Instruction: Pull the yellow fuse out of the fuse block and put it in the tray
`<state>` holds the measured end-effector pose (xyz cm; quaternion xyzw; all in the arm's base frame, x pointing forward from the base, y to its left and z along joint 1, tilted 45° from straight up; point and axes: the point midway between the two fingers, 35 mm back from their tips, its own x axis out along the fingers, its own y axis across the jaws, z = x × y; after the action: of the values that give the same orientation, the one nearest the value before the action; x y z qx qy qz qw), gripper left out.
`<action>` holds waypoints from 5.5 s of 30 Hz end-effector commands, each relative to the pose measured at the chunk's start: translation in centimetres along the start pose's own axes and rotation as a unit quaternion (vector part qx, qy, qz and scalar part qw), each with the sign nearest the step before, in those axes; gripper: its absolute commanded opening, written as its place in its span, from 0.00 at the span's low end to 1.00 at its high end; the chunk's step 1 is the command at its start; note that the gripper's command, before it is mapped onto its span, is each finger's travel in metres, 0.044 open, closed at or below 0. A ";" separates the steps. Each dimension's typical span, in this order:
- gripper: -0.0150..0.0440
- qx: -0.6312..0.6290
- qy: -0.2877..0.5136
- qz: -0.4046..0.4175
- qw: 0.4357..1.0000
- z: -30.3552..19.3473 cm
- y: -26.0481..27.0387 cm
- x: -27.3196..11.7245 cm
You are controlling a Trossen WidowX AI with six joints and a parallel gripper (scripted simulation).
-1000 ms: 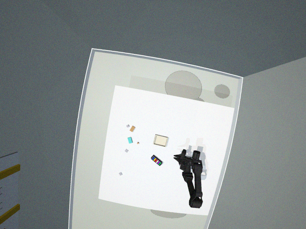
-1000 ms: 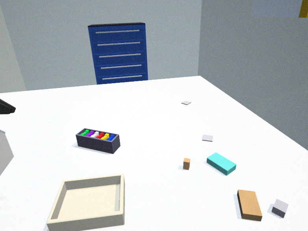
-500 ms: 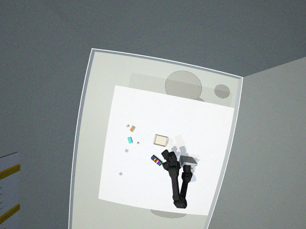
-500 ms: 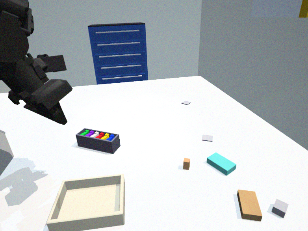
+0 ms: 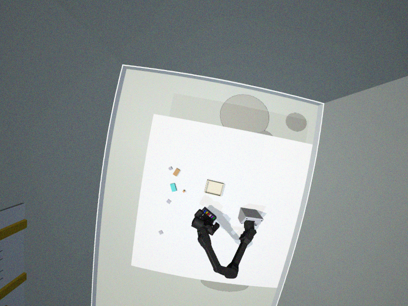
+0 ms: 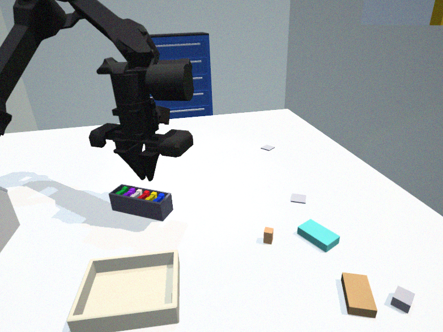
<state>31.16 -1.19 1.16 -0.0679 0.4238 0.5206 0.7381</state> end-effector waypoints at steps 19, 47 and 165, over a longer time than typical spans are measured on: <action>0.36 0.001 0.008 0.001 1.000 0.3 -0.2 1.8; 0.36 0.001 0.007 0.001 1.000 0.2 -0.1 3.8; 0.25 0.001 0.008 0.001 1.000 0.2 -0.2 -1.9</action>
<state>31.26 -2.29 2.40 -0.0681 0.4306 0.5195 0.7349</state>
